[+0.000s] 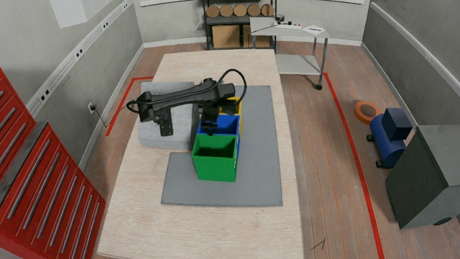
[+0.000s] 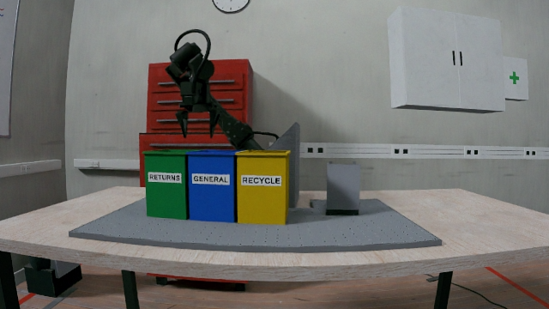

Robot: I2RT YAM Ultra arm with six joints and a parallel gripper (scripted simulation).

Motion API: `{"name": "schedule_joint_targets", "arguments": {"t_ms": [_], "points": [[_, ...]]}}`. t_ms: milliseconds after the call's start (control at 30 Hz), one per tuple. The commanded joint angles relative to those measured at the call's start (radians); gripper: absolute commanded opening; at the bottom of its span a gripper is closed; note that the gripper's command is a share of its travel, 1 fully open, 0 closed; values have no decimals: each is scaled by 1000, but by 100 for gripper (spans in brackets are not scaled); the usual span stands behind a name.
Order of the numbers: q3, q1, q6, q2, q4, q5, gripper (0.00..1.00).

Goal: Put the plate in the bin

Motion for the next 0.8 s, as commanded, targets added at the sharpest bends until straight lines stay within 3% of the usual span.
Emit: {"name": "schedule_joint_targets", "arguments": {"t_ms": [0,300,333,433,533,767], "points": [[-22,56,61,20,30,-19,82],[-59,112,131,46,47,-38,82],[-22,122,142,39,51,-42,82],[-78,144,171,63,57,-49,82],[-40,146,173,60,58,-48,82],[-39,146,174,37,58,-39,82]]}}
